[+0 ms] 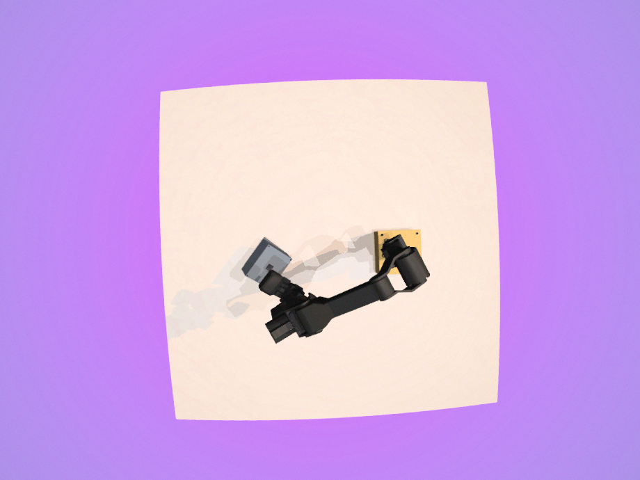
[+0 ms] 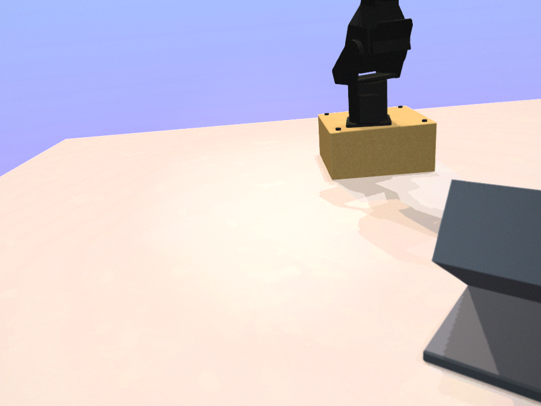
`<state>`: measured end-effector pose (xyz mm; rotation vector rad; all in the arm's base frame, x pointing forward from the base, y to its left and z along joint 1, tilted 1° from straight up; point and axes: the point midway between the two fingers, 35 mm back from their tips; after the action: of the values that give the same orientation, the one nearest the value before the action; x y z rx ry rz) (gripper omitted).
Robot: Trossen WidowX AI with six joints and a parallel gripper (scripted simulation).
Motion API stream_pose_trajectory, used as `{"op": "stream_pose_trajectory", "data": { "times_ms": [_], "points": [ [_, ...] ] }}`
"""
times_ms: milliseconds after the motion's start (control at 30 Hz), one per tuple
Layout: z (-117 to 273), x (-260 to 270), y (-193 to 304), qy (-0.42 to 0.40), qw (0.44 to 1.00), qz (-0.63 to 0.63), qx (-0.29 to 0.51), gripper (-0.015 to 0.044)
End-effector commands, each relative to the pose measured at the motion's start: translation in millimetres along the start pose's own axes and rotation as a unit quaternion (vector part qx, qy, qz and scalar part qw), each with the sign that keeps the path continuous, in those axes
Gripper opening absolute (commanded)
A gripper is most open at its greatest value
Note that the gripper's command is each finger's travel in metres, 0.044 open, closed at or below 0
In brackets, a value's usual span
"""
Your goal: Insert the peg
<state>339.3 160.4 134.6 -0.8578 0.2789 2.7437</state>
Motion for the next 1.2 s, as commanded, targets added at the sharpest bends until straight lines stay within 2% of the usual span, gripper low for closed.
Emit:
{"op": "stream_pose_trajectory", "data": {
  "times_ms": [0, 1167],
  "points": [
    [-9.6, 2.7, 0.0, 0.001, 1.000, 0.007, 0.004, 0.0000],
    [-49.1, 3.1, -4.0, 0.009, 1.000, 0.013, 0.000, 0.0000]
  ]
}}
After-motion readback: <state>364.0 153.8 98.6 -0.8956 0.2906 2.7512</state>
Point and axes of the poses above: the point midway between the two fingers, 35 mm back from their tips, its own z axis back along the fingers, its own x axis across the jaws, y = z × x, and after that the axes turned 14 degrees about z, right-handed
